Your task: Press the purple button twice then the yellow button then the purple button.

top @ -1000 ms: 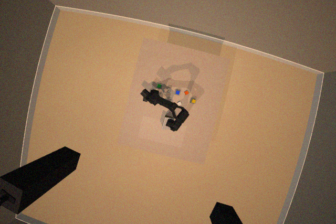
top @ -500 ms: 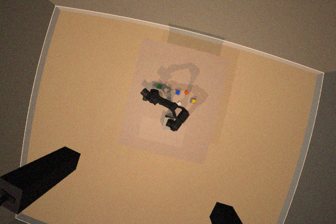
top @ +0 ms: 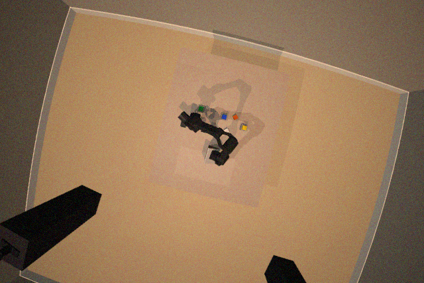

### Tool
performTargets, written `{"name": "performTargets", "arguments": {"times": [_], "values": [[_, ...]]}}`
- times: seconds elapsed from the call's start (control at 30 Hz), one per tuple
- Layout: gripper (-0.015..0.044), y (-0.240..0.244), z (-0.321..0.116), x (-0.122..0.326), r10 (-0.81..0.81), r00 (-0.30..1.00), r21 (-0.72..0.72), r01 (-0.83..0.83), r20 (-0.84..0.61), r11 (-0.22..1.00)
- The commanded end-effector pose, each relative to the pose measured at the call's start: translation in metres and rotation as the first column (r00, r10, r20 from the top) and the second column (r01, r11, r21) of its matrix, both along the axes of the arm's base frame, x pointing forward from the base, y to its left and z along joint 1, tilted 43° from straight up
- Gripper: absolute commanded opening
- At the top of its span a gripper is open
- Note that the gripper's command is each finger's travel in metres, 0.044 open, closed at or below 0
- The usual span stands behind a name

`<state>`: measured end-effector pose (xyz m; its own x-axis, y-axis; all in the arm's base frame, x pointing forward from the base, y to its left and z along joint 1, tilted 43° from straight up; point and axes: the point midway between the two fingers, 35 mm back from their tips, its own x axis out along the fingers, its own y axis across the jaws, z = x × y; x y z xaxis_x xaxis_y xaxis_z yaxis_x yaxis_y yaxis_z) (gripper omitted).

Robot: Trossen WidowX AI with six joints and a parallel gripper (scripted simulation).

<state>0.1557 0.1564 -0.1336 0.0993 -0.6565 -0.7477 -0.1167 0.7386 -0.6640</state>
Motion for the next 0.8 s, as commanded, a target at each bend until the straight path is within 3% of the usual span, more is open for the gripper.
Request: {"name": "performTargets", "arguments": {"times": [0.0, 0.63, 0.77], "values": [[0.0020, -0.005, -0.001, -0.001, 0.005, 1.000, -0.011, -0.005, -0.006, 1.000], [0.0020, -0.005, -0.001, -0.001, 0.005, 1.000, -0.011, -0.005, -0.006, 1.000], [0.0020, 0.016, 0.021, -0.004, 0.004, 1.000, -0.009, -0.004, -0.006, 1.000]]}}
